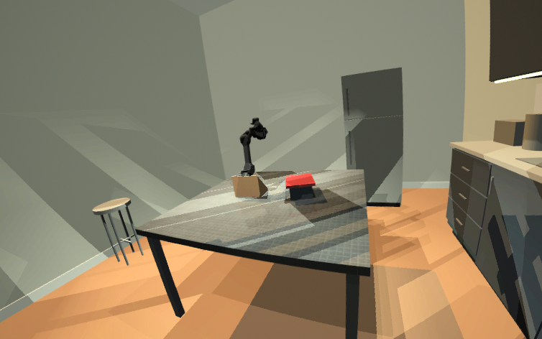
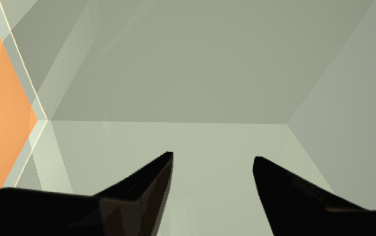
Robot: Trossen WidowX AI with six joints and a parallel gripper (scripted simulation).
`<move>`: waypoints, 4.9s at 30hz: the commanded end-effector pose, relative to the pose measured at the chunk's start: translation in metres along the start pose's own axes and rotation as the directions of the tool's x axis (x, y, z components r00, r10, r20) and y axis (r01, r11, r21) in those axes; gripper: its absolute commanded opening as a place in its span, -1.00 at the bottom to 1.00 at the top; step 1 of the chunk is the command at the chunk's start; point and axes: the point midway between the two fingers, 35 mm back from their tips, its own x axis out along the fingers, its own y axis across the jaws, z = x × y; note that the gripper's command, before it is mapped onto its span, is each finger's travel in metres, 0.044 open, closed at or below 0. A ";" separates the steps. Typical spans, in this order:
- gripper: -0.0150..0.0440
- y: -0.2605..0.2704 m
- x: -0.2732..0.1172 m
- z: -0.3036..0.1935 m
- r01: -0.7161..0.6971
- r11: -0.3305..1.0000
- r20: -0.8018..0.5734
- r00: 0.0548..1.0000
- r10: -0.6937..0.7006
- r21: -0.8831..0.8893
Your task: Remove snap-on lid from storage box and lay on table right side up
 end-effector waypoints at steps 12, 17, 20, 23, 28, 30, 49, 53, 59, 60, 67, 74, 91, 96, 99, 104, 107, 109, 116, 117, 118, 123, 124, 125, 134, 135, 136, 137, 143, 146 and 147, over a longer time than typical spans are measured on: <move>0.31 0.113 -0.093 -0.101 -0.182 0.867 -0.377 0.845 0.379 0.464; 0.31 0.141 -0.150 -0.126 -0.121 0.779 -0.484 0.722 0.494 0.615; 0.31 0.151 -0.178 -0.135 -0.070 0.740 -0.526 0.660 0.537 0.668; 0.31 0.163 -0.217 -0.144 0.021 0.687 -0.571 0.575 0.586 0.726; 0.31 0.178 -0.301 -0.150 0.254 0.591 -0.640 0.389 0.663 0.766; 0.31 0.179 -0.321 -0.149 0.312 0.572 -0.651 0.345 0.676 0.759; 0.31 0.137 -0.579 -0.033 0.942 0.335 -0.645 -0.268 0.715 -0.020; 0.31 0.125 -0.608 0.002 0.939 0.264 -0.620 -0.344 0.705 -0.221; 0.31 0.101 -0.654 0.088 0.780 0.039 -0.561 -0.483 0.672 -0.625; 0.31 0.100 -0.655 0.091 0.772 0.030 -0.559 -0.487 0.671 -0.635; 0.31 0.082 -0.672 0.197 0.364 -0.350 -0.504 -0.604 0.617 -0.863; 0.31 0.078 -0.659 0.282 -0.061 -0.704 -0.485 -0.682 0.547 -0.708; 0.31 0.080 -0.647 0.313 -0.218 -0.818 -0.485 -0.714 0.505 -0.532; 0.31 0.102 -0.656 0.318 -0.226 -0.821 -0.484 -0.715 0.505 -0.524; 0.31 0.126 -0.661 0.318 -0.224 -0.823 -0.487 -0.714 0.504 -0.522; 0.31 0.131 -0.662 0.318 -0.223 -0.823 -0.488 -0.713 0.503 -0.522; 0.31 0.131 -0.662 0.318 -0.223 -0.823 -0.488 -0.713 0.503 -0.522; 0.31 0.131 -0.662 0.318 -0.224 -0.823 -0.488 -0.713 0.504 -0.522; 0.31 0.136 -0.671 0.316 -0.230 -0.817 -0.480 -0.713 0.511 -0.528; 0.31 0.137 -0.672 0.316 -0.231 -0.816 -0.478 -0.713 0.512 -0.529; 0.31 0.138 -0.673 0.315 -0.232 -0.816 -0.477 -0.713 0.513 -0.530; 0.31 0.142 -0.680 0.313 -0.235 -0.813 -0.473 -0.714 0.517 -0.533; 0.31 0.142 -0.681 0.312 -0.236 -0.812 -0.472 -0.714 0.517 -0.534; 0.31 0.143 -0.683 0.312 -0.236 -0.812 -0.471 -0.714 0.518 -0.534; 0.31 0.151 -0.694 0.305 -0.236 -0.811 -0.469 -0.715 0.519 -0.536; 0.31 0.151 -0.695 0.304 -0.236 -0.810 -0.469 -0.715 0.519 -0.536; 0.31 0.152 -0.696 0.303 -0.236 -0.811 -0.469 -0.715 0.518 -0.536; 0.31 0.153 -0.697 0.302 -0.236 -0.811 -0.470 -0.715 0.518 -0.535; 0.31 0.158 -0.703 0.297 -0.232 -0.814 -0.474 -0.715 0.514 -0.532; 0.31 0.160 -0.705 0.293 -0.230 -0.816 -0.477 -0.715 0.511 -0.530; 0.31 0.161 -0.706 0.292 -0.229 -0.817 -0.478 -0.715 0.510 -0.529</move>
